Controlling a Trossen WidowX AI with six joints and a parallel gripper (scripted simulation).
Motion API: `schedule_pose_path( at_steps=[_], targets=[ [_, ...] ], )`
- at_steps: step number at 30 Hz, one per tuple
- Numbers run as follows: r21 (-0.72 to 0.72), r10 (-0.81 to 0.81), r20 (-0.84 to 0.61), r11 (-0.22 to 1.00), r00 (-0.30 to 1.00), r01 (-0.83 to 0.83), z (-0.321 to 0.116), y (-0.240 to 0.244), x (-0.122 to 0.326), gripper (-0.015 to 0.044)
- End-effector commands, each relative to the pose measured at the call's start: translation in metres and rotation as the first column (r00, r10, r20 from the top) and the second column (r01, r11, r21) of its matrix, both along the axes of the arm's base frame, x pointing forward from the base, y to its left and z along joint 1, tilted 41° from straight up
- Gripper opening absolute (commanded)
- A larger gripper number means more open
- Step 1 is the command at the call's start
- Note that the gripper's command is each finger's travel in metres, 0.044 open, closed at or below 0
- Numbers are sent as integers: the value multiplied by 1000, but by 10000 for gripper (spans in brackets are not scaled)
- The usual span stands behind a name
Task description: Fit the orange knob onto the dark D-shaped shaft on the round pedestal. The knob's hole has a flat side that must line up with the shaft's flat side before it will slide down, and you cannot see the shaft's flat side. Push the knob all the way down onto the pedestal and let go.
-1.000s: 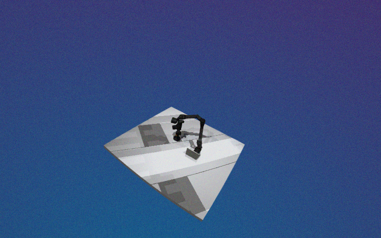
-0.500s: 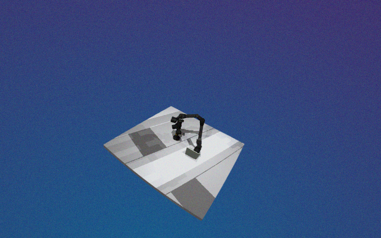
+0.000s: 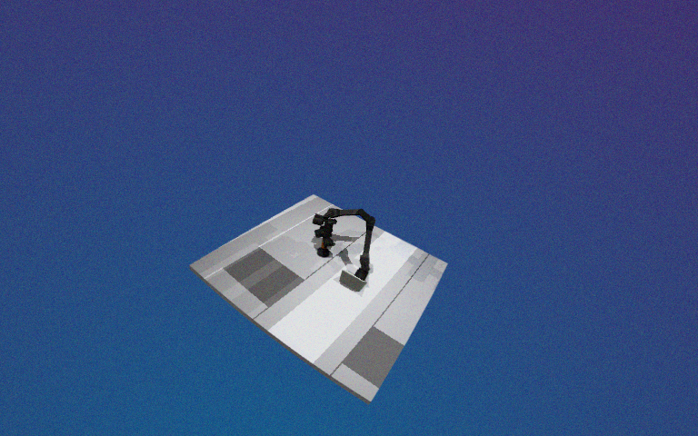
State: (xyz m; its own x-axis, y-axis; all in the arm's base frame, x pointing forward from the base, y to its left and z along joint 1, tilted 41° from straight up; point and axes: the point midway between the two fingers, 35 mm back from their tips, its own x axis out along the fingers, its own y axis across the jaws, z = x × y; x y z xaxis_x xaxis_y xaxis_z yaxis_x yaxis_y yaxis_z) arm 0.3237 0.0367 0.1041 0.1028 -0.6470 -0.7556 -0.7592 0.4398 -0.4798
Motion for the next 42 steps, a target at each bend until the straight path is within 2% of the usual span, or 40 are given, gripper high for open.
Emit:
schedule_pose_path(
  at_steps=[1, 15, 22, 42],
  targets=[
    [0, 6, -1, 1000, 1000, -6, 0, -1, 0, 0],
    [-1, 13, -6, 1000, 1000, -13, 3, 2, 0, 0],
    [-10, 160, -135, 987, 978, -163, 0, 1, 0, 0],
    [-11, 162, -137, 986, 977, -165, 0, -1, 0, 0]
  ],
)
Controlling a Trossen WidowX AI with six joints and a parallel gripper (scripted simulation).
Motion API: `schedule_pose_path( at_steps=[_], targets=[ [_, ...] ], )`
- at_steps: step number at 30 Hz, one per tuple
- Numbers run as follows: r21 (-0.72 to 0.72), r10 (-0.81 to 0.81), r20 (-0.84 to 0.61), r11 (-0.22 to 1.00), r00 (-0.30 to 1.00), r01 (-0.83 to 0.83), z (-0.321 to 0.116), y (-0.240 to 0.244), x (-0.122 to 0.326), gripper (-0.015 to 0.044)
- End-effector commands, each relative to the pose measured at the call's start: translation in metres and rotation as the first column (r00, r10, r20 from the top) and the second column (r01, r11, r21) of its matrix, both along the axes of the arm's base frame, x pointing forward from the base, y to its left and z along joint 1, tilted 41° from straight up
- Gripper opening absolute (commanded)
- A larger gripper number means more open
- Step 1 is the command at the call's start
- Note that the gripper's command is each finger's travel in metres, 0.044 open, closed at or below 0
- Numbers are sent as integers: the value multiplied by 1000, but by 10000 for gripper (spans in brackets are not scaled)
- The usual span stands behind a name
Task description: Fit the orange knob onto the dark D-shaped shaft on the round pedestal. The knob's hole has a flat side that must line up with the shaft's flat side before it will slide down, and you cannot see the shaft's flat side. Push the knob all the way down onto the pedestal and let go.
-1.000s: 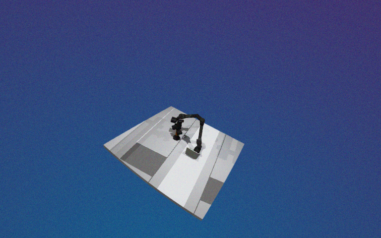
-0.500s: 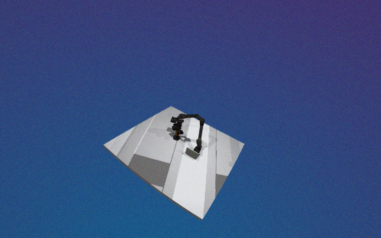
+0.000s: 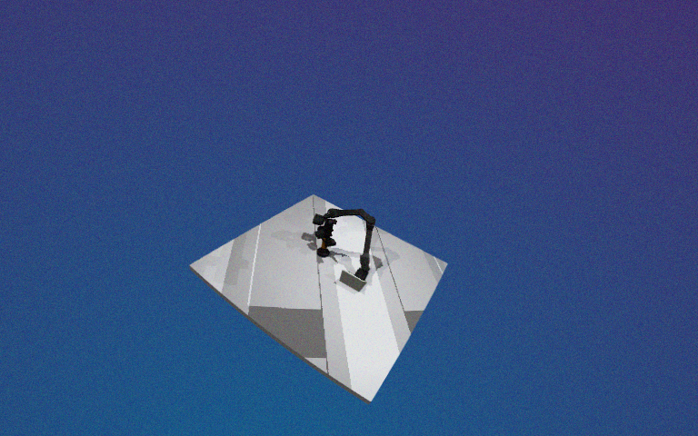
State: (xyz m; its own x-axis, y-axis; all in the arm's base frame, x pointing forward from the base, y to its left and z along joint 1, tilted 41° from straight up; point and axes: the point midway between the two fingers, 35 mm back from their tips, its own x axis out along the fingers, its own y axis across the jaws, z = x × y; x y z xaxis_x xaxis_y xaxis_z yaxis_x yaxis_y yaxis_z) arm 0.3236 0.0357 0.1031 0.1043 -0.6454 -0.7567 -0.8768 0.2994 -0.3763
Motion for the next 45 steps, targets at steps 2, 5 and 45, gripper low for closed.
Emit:
schedule_pose_path(
  at_steps=[2, 5, 45],
  targets=[
    [-2, 4, -1, 1000, 1000, -4, 3, 1, 0, 0],
    [-2, 4, -1, 1000, 1000, -4, 4, 2, 0, 0],
    [-5, 278, -245, 958, 929, -288, 3, 3, 1, 0]
  ],
)
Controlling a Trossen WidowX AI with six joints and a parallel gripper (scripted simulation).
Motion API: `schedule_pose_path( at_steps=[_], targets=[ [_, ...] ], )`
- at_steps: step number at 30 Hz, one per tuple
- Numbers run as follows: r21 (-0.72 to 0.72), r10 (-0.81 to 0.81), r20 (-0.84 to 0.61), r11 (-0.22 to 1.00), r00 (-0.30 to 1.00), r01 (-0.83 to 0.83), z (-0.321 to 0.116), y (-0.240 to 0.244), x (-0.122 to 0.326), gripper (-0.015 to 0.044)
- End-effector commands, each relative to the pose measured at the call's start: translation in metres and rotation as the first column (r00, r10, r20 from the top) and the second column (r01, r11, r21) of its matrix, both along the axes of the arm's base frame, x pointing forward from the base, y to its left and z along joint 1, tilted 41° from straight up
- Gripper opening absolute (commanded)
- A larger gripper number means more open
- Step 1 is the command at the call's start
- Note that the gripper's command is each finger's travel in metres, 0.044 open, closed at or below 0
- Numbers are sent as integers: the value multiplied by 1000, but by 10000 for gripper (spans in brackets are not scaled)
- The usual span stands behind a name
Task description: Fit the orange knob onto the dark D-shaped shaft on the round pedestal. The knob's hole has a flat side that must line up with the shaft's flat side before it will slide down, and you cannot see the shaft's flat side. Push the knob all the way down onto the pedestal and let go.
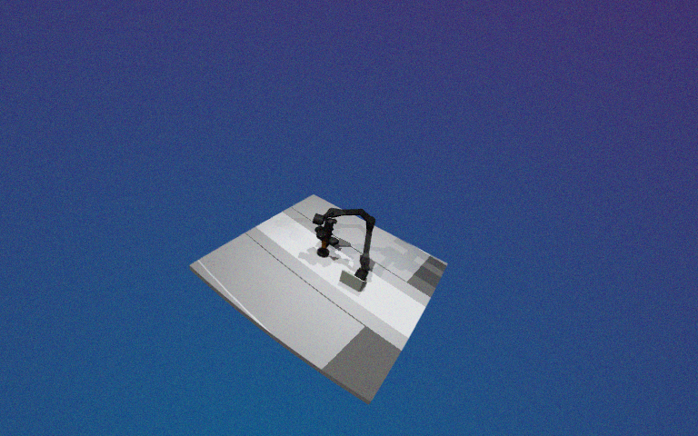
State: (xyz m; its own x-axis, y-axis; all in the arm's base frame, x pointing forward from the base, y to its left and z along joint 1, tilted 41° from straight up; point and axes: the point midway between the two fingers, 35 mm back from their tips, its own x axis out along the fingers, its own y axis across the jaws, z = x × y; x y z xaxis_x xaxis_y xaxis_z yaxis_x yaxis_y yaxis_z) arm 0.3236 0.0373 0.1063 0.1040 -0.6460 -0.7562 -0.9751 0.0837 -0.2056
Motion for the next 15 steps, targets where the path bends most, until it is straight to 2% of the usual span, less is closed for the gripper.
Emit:
schedule_pose_path(
  at_steps=[1, 15],
  targets=[
    [-10, 91, -76, 996, 993, -92, -1, 1, 1, 0],
    [-10, 99, -82, 995, 992, -100, 0, -1, 0, 0]
  ],
)
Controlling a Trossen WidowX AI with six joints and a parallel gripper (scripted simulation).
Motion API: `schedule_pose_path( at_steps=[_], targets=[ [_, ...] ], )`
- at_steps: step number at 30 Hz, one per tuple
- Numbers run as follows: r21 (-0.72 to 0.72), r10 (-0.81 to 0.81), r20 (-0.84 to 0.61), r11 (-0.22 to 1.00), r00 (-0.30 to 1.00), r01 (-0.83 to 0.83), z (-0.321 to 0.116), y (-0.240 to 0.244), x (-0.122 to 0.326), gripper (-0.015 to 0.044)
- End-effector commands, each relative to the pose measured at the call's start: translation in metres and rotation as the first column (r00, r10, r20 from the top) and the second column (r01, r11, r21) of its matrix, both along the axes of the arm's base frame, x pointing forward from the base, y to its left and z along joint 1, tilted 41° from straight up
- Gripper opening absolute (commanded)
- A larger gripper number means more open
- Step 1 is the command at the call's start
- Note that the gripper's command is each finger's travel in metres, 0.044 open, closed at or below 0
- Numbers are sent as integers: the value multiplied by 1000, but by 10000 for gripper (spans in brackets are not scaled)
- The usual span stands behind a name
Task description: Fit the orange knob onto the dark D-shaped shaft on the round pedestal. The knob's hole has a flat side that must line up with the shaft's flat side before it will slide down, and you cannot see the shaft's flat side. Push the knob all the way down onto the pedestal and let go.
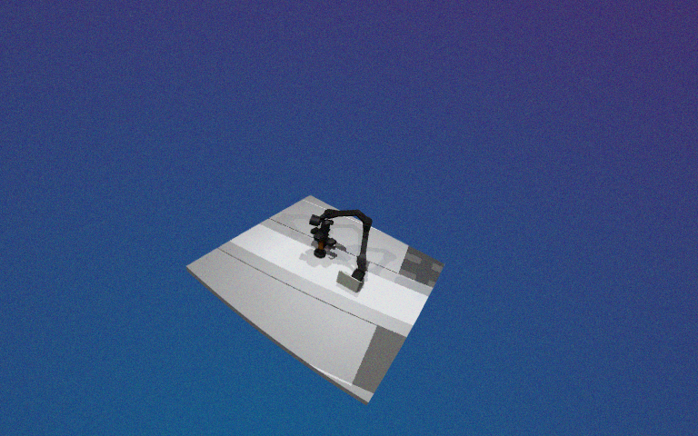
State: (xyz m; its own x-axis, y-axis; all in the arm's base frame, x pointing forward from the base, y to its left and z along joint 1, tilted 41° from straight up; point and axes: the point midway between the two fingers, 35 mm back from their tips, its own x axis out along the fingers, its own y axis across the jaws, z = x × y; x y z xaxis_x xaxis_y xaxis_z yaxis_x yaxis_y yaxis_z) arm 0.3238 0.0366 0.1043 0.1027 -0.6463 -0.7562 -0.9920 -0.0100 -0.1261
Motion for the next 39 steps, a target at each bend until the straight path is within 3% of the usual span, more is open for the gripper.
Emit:
schedule_pose_path(
  at_steps=[1, 31, 39],
  targets=[
    [-1, 7, -1, 1000, 1000, -7, 1, -1, 0, 0],
    [3, -2, 1, 1000, 1000, 2, -13, -12, 2, 0],
    [3, -2, 1, 1000, 1000, 2, -13, -12, 2, 210]
  ],
)
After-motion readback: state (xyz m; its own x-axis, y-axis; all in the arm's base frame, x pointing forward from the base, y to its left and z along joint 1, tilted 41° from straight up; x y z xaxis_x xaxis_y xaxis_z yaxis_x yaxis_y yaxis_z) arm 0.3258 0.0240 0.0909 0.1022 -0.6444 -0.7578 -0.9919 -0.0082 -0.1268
